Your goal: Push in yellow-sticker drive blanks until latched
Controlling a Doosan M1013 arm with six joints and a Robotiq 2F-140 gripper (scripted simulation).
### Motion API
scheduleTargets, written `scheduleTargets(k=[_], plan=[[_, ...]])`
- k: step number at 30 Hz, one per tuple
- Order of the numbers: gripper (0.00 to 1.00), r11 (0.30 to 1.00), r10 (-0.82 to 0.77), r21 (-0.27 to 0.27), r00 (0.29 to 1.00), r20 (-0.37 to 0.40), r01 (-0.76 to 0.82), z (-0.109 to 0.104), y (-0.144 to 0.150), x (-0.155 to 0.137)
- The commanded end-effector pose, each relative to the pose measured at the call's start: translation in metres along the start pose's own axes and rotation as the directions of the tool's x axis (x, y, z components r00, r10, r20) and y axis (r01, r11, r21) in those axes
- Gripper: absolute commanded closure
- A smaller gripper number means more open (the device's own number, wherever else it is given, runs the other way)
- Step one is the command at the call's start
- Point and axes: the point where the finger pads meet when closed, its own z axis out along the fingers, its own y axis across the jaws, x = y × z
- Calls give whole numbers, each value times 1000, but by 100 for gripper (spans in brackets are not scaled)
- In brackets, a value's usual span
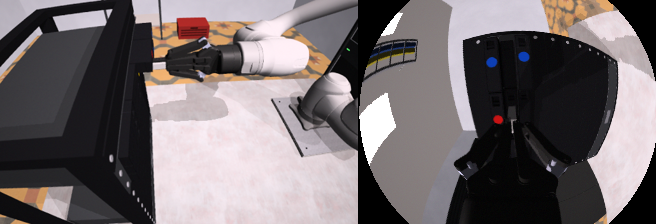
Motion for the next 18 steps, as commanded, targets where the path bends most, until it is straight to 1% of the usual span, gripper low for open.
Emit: scheduleTargets(k=[1, 8, 12, 14, 18], plan=[[100, 1000, 0, 2, 1000, 1, 0, 3, -2, 1], [100, 1000, 0, 2, 1000, 1, 0, 2, -2, 1], [100, 1000, 0, 2, 1000, 1, 0, -5, -2, 1], [100, 1000, 0, 2, 1000, 1, 0, -5, -2, 1], [100, 1000, 0, 2, 1000, 1, 0, -24, -2, 1]])
